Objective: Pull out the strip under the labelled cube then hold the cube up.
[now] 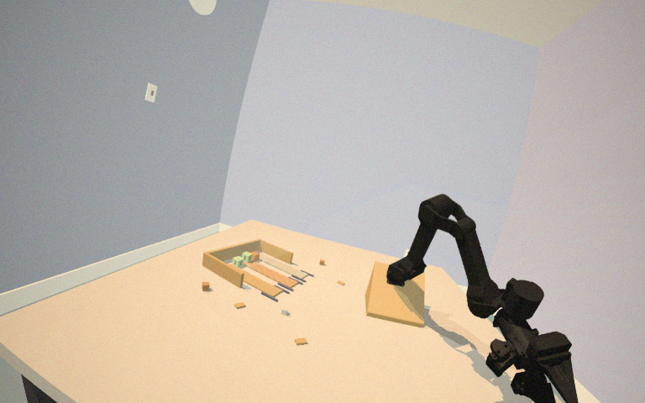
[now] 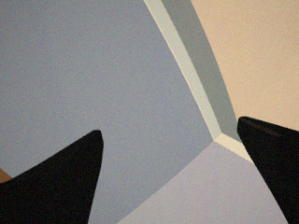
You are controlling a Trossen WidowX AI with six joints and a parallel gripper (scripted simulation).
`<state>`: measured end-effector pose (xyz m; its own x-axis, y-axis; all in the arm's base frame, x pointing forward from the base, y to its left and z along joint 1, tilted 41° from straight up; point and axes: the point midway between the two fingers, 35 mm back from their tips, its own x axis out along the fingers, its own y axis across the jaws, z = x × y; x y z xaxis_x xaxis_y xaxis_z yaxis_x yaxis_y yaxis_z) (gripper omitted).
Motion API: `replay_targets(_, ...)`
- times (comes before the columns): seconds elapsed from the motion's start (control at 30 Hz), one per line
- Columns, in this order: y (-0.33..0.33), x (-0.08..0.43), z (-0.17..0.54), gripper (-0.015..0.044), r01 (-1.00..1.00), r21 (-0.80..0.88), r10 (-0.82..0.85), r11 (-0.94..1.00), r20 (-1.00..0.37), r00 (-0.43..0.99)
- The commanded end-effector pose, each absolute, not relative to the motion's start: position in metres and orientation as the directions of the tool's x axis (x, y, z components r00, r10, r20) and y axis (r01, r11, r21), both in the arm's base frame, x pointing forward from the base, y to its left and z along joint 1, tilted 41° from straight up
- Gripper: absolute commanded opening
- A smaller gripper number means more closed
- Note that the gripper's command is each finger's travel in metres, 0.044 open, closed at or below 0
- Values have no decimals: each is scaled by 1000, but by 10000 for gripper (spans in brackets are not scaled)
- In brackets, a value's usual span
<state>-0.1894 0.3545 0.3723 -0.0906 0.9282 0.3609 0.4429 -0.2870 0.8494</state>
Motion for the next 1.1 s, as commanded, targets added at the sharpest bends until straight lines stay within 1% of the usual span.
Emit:
replay_targets(0.0,355,-187,374,400,444,847,927,-292,365,-86)
replay_targets(0.1,359,-156,395,400,445,819,909,-361,417,-30)
replay_targets(0.13,364,-146,394,400,415,831,910,-371,415,-17)
replay_targets(0.3,388,-99,376,400,239,897,927,-372,373,40)
replay_targets(0.4,402,-56,360,400,94,936,939,-339,331,92)
replay_targets(0.63,412,59,317,400,-200,967,949,-156,203,242)
replay_targets(0.83,384,157,279,400,-268,963,895,39,86,438)
replay_targets(1.07,335,242,238,400,-335,902,831,273,-45,555)
